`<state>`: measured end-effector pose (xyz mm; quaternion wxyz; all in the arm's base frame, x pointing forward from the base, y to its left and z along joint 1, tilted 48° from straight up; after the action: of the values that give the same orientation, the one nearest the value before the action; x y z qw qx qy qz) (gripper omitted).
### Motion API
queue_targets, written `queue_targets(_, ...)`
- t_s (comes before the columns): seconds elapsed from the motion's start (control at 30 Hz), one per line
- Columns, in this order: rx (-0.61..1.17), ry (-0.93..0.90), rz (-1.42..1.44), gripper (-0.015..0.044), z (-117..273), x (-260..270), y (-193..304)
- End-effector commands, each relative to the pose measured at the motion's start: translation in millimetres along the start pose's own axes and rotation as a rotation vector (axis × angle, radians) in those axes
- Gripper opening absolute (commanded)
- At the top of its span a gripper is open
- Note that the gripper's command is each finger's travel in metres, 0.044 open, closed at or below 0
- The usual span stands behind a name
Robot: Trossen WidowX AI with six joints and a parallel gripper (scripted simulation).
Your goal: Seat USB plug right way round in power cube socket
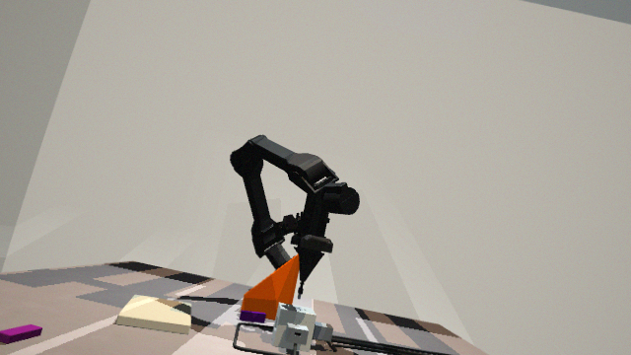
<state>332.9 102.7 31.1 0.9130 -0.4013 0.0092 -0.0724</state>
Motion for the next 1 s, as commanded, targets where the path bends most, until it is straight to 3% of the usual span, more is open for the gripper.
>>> queue_targets(0.0, 0.0, -0.001, -0.003, 0.0, -0.7, 0.0, 0.2)
queue_targets(0.97, 0.0, -0.001, -0.017, 0.0, -4.2, -0.1, 0.2)
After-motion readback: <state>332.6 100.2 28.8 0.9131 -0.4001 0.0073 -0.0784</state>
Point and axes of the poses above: the point midway between the two fingers, 35 mm back from their tips, its own z axis back along the fingers, its own x axis across the jaws, y = z × x, the point moved 9 cm from there along z, back along the fingers, and after that the axes turned 15 degrees about -z, right-handed, at the moved point
